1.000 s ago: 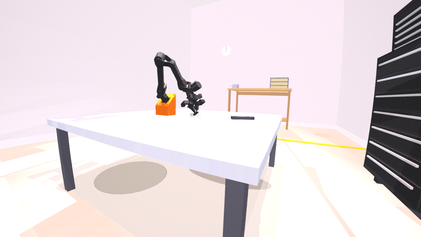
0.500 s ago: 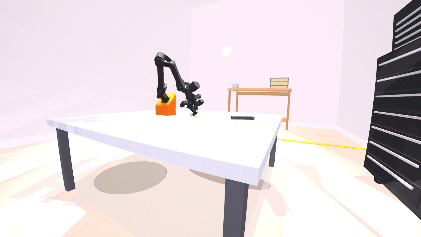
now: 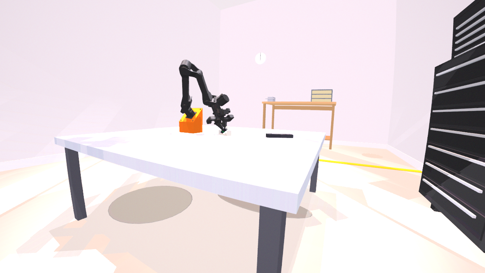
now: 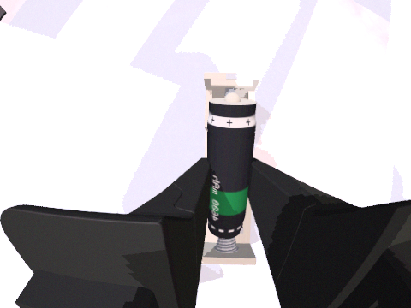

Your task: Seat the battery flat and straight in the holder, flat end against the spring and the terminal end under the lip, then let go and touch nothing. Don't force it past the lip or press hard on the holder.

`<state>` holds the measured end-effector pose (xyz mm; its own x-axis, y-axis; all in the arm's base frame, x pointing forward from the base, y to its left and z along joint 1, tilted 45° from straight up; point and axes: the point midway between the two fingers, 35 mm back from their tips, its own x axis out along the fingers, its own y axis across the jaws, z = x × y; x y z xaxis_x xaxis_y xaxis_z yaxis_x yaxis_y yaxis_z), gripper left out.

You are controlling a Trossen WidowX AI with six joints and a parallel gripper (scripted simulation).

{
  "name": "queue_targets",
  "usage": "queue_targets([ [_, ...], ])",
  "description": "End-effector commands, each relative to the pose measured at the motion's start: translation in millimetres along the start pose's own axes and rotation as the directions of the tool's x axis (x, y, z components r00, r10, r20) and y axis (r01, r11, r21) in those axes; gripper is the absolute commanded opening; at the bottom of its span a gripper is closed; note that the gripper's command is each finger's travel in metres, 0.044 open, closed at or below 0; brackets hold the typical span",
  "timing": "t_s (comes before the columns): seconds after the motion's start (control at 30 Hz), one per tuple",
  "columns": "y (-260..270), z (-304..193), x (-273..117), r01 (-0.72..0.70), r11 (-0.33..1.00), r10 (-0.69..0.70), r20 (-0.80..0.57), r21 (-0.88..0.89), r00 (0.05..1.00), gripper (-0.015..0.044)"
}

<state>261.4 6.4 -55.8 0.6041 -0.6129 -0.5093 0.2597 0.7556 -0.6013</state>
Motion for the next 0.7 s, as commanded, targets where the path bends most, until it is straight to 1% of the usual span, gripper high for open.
queue_targets([
  [0.0,-1.0,-6.3,-2.3,-0.002,1.000,0.002,-0.004,-0.006,1.000,0.0061],
  [0.17,-0.2,-6.4,-1.8,-0.004,1.000,0.004,-0.012,-0.006,1.000,0.0061],
  [0.67,7.5,-3.1,5.7,-0.021,1.000,0.021,-0.095,-0.002,0.995,0.0061],
])
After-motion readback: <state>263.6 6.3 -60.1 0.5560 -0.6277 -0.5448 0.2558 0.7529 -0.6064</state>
